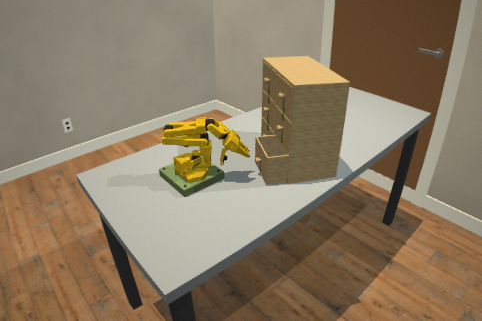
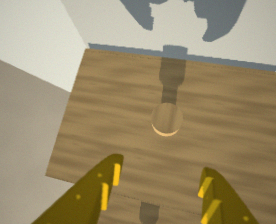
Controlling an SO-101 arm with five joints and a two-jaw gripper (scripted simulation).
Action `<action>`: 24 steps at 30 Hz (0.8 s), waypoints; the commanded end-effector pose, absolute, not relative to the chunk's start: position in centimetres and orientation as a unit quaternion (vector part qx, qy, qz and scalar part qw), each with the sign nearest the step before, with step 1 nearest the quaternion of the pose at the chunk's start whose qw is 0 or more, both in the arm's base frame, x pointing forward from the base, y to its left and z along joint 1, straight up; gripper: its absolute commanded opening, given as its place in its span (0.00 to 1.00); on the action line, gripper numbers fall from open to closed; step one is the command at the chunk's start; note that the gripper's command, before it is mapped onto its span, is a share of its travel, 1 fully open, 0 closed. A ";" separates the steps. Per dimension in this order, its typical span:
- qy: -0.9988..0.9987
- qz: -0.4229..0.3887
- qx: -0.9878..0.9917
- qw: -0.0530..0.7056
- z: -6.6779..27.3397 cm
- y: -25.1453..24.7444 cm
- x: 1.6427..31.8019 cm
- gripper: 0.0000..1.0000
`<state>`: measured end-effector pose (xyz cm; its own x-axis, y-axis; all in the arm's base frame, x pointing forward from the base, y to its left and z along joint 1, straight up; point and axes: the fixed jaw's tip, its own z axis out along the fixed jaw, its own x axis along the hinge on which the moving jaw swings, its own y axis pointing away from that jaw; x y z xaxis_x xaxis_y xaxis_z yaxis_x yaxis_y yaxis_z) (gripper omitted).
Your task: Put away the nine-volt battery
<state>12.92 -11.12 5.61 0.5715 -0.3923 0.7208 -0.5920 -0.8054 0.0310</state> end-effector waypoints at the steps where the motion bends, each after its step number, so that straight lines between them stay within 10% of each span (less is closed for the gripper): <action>1: -0.283 0.365 0.877 0.133 5.3 -11.1 12.9 0.21; 24: -0.283 0.366 0.877 0.131 3.9 -12.3 14.6 0.21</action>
